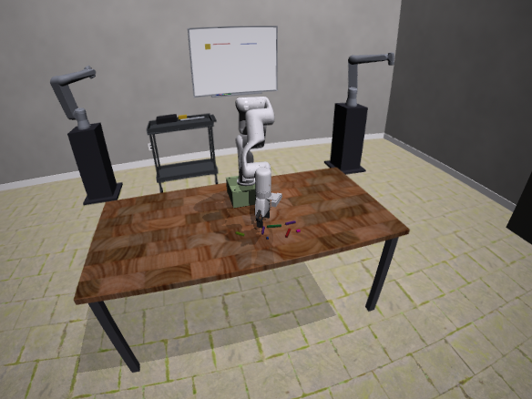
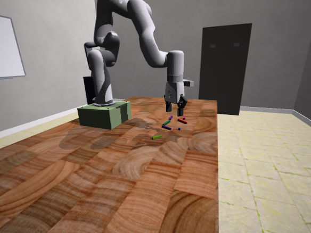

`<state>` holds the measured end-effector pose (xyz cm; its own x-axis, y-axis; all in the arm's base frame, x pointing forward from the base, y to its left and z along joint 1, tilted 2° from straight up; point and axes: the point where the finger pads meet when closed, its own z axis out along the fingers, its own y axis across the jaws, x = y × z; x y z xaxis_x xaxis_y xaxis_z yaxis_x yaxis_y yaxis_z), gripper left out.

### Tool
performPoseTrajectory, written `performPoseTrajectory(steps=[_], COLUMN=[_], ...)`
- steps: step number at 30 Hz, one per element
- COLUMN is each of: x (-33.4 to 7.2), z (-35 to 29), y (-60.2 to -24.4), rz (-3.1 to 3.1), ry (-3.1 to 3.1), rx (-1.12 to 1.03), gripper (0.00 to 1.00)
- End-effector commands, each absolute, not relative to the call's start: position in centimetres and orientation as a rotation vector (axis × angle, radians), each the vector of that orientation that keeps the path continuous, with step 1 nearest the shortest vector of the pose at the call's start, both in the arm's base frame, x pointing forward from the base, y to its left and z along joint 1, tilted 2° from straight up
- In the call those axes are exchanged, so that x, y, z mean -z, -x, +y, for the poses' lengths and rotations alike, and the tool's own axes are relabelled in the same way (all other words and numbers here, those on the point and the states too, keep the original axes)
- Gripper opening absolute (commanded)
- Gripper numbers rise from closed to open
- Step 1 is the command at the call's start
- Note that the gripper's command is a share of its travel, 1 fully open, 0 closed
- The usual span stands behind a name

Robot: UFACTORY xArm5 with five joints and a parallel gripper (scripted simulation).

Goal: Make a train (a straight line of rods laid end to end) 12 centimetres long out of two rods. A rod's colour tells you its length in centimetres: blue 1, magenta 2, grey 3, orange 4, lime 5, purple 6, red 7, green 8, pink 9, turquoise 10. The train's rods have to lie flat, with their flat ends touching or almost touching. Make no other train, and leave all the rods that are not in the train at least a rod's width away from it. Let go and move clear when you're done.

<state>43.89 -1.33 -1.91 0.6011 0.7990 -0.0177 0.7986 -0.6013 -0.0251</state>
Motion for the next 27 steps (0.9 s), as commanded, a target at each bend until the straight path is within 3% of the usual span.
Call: performPoseTrajectory(steps=[1,27], x=[1.9,2.6], z=[-0.1,7.7], y=[-44.4,-45.4], rz=[-1.625,-2.679], ry=[2.672,1.602], rx=[-0.037,-0.026], gripper=[1.0,1.0])
